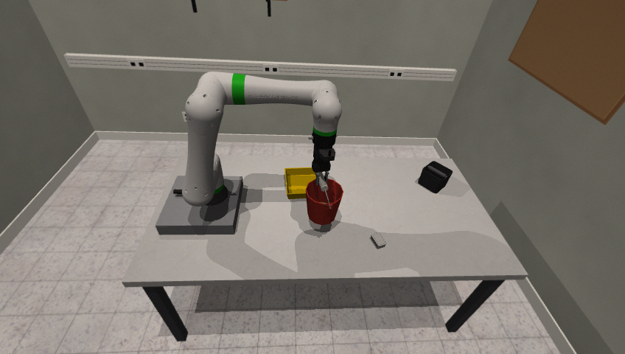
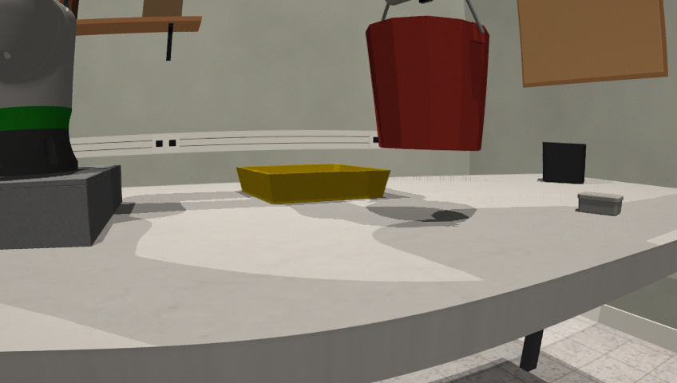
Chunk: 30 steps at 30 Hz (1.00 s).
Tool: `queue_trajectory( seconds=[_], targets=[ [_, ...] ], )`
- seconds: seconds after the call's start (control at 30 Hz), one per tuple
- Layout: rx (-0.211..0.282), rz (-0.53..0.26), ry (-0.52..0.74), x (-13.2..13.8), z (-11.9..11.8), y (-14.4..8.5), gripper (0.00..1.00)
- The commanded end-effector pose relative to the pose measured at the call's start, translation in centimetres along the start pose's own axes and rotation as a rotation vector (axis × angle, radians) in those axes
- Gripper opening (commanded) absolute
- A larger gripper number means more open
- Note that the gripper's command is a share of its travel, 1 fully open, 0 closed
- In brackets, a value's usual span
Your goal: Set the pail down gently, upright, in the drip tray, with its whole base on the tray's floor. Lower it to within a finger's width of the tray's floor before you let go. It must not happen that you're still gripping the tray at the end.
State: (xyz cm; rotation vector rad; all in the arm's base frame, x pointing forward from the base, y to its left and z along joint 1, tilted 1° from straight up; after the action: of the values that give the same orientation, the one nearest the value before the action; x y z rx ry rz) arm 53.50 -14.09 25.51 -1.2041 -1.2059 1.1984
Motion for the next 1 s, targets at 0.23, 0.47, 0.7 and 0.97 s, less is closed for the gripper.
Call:
queue_trajectory(
  seconds=[0.23, 0.47, 0.7, 0.97],
  targets=[
    [-0.003, 0.001, 0.000, 1.1, 0.3, -0.1, 0.00],
    [-0.002, 0.001, 0.000, 2.5, 0.7, -0.1, 0.00],
    [-0.002, 0.001, 0.000, 4.1, 1.1, -0.1, 0.00],
    [-0.002, 0.001, 0.000, 5.6, 1.5, -0.1, 0.00]
  ],
)
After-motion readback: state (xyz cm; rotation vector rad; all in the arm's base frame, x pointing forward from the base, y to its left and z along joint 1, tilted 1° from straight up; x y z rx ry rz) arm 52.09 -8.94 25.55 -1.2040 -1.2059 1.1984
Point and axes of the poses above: the point where the finger pads meet when closed, its own y axis out along the fingers, its own z axis across the jaws, x = y × z, the point moved 1 cm from there along -y, back along the fingers, and after that the axes turned 13 degrees about y, right-handed, at the moved point
